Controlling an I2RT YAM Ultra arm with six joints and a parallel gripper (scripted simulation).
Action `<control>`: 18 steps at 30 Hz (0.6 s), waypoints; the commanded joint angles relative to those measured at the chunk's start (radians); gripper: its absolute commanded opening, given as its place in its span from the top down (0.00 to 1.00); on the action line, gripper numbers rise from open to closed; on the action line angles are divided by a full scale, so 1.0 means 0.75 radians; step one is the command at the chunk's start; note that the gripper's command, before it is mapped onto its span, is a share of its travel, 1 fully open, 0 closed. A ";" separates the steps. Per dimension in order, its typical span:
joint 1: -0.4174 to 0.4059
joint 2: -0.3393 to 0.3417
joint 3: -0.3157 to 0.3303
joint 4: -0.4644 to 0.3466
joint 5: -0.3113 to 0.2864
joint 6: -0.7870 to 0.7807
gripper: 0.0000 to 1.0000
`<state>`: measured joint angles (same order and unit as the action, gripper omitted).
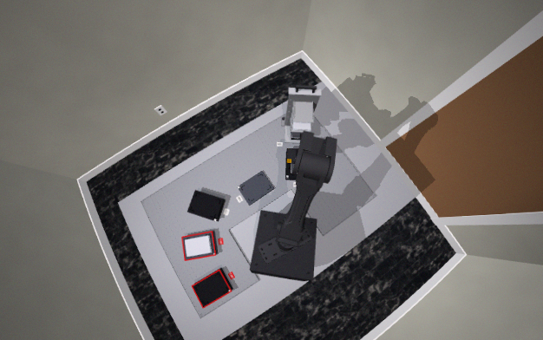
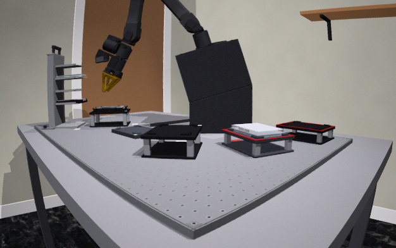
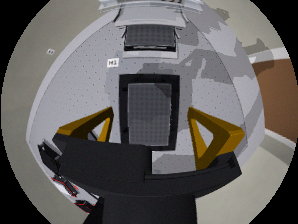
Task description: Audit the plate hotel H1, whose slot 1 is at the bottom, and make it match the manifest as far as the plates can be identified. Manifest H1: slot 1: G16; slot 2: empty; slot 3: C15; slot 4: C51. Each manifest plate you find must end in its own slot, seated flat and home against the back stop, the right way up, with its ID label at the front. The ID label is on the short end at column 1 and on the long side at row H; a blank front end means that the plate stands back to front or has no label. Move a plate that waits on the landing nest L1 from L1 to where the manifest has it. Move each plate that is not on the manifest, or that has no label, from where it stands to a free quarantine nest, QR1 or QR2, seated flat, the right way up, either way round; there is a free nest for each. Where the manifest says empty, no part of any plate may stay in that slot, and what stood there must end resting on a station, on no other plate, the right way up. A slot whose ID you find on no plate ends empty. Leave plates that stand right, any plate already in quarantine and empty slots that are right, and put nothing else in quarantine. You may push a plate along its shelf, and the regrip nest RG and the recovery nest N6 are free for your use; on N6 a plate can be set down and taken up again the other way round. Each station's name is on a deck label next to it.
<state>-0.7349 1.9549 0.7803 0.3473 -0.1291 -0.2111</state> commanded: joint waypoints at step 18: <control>0.056 0.147 0.576 -1.024 0.146 0.022 0.00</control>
<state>-0.6930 2.0724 1.2037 -0.3584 -0.0280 -0.1959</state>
